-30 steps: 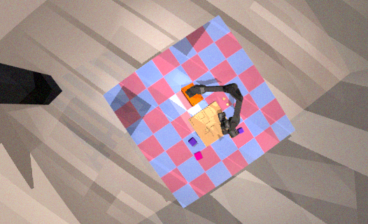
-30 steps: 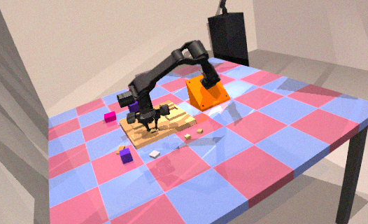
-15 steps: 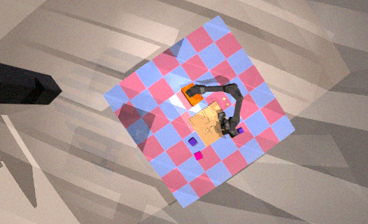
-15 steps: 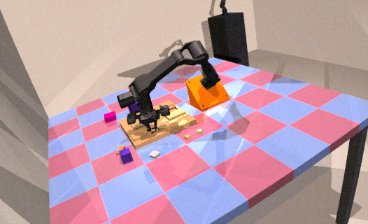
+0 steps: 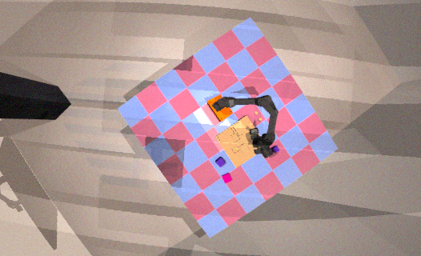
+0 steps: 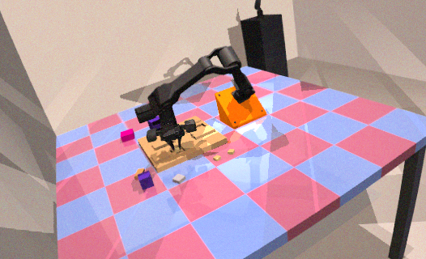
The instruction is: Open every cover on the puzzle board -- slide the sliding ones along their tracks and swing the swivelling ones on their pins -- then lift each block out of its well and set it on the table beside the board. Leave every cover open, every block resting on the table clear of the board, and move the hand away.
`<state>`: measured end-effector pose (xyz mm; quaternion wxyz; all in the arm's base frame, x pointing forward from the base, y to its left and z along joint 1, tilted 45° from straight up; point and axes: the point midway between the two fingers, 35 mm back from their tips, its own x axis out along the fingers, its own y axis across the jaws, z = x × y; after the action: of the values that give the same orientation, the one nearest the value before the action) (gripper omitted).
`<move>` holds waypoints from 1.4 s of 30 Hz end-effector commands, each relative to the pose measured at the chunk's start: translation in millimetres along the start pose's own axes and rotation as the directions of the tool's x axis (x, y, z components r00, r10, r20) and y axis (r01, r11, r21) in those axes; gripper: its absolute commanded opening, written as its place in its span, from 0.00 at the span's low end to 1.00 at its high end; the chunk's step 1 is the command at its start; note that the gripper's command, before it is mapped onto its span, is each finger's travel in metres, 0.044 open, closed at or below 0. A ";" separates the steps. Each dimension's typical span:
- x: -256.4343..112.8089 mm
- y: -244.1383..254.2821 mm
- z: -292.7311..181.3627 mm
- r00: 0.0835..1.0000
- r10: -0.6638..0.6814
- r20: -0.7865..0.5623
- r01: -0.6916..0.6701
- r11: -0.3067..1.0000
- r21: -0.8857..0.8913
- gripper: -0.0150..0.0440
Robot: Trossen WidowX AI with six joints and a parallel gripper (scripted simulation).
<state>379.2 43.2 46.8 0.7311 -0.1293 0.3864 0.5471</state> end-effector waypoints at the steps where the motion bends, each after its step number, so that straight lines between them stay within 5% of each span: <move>1: -8.5 -2.1 0.2 1.000 -0.007 0.002 0.007 1.000 -0.005 0.39; 42: -79.8 -2.2 -1.3 1.000 -0.006 0.002 0.006 1.000 0.000 0.39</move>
<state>373.4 -5.1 94.4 0.7326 -0.1259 0.3852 0.5469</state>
